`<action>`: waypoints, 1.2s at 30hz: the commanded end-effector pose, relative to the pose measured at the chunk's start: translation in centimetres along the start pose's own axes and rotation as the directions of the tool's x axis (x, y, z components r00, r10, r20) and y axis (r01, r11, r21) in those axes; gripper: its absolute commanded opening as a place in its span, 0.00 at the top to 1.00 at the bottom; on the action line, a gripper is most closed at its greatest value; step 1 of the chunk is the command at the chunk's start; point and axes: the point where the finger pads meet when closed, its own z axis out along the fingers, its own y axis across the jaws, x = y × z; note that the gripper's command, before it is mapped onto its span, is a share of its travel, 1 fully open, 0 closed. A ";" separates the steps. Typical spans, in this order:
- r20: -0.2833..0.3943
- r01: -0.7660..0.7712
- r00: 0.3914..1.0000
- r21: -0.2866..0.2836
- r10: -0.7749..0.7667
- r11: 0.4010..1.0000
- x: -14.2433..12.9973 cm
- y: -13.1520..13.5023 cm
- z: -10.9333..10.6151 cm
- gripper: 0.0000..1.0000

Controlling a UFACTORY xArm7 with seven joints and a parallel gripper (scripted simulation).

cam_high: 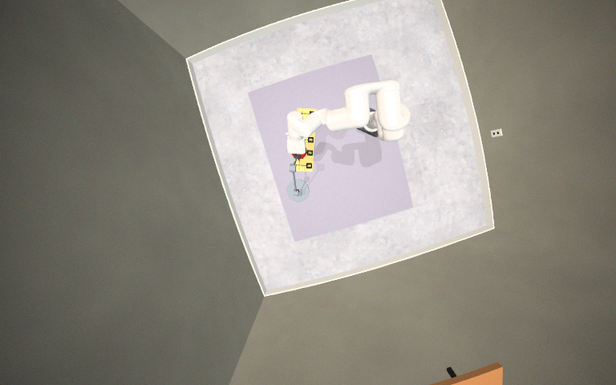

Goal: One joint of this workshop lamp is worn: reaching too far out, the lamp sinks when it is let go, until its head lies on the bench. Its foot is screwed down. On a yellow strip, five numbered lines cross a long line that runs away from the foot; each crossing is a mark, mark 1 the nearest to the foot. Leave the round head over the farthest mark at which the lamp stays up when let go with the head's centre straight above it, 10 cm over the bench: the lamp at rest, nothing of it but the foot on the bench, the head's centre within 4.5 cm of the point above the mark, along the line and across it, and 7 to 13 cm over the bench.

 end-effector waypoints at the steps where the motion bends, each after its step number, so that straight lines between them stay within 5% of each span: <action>1: 0.001 0.002 1.000 0.003 -0.002 1.000 -0.1 -0.1 -0.1 1.00; 21: 0.001 0.002 1.000 0.003 -0.002 1.000 -0.1 -0.1 -0.1 1.00; 36: 0.001 0.003 1.000 0.003 -0.003 1.000 3.2 -0.1 -2.1 1.00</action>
